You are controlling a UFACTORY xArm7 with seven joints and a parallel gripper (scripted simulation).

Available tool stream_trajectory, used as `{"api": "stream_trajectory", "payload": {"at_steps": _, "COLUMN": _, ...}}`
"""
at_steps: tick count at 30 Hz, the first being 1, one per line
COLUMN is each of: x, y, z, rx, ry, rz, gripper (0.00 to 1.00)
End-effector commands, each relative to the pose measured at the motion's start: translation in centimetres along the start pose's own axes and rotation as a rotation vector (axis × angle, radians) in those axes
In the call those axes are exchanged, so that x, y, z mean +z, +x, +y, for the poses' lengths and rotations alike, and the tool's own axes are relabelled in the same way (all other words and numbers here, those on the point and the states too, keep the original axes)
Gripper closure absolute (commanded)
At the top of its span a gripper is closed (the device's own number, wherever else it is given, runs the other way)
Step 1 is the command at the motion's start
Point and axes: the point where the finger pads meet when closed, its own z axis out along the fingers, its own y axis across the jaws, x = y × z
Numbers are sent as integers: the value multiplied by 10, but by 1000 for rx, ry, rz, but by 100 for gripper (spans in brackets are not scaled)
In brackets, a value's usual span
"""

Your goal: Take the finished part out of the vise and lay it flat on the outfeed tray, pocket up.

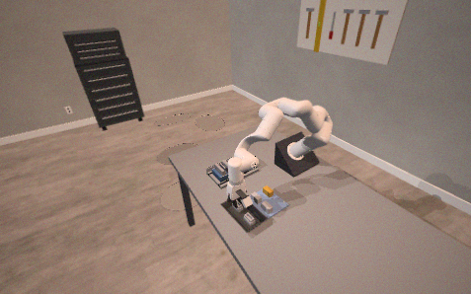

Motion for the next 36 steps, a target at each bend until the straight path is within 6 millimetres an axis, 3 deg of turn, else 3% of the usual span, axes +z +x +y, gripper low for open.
{"api": "stream_trajectory", "payload": {"at_steps": 1, "x": 0, "y": -1, "z": 2, "rx": 1, "ry": -5, "rz": -1, "gripper": 100}}
{"api": "stream_trajectory", "payload": {"at_steps": 36, "x": 9, "y": -1, "z": 2, "rx": 1, "ry": -5, "rz": -1, "gripper": 100}}
